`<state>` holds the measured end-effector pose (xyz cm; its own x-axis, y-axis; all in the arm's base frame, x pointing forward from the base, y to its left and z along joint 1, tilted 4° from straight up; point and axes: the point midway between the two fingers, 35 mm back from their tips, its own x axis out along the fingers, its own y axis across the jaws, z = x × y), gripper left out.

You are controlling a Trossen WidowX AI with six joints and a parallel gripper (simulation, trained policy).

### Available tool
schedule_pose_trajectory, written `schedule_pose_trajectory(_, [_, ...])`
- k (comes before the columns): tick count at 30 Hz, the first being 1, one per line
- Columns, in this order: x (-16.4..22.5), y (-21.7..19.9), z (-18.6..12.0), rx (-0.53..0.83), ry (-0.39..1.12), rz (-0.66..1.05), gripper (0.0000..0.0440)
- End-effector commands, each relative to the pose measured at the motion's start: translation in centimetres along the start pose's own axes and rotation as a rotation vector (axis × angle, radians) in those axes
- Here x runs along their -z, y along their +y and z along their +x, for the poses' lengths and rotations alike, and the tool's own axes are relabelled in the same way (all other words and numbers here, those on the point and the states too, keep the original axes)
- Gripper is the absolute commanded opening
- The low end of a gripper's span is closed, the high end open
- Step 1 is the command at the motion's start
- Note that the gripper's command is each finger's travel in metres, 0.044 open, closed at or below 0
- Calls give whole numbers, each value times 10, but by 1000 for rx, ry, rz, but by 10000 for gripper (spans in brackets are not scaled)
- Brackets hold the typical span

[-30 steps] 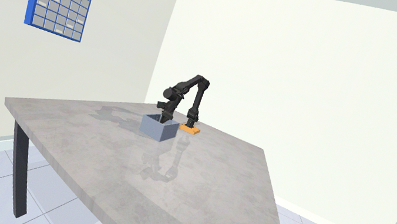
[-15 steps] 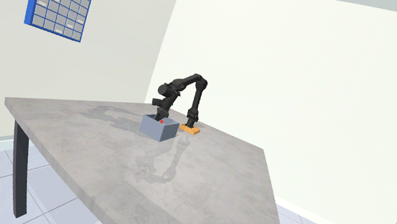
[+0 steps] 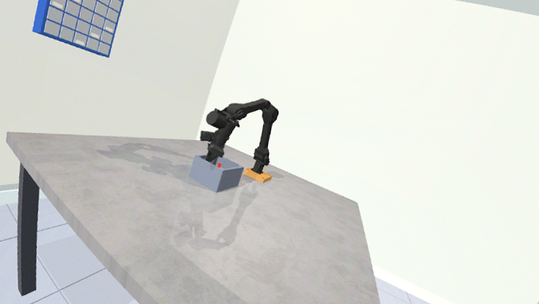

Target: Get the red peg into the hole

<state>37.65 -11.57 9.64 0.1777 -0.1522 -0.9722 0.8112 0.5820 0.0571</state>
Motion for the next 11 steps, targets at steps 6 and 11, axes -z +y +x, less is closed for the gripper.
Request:
schedule_pose_trajectory(6, [-31, -9, 0, 11, -26, 20, 133])
schedule_pose_trajectory(11, [-43, -14, -1, 12, -35, 29, 131])
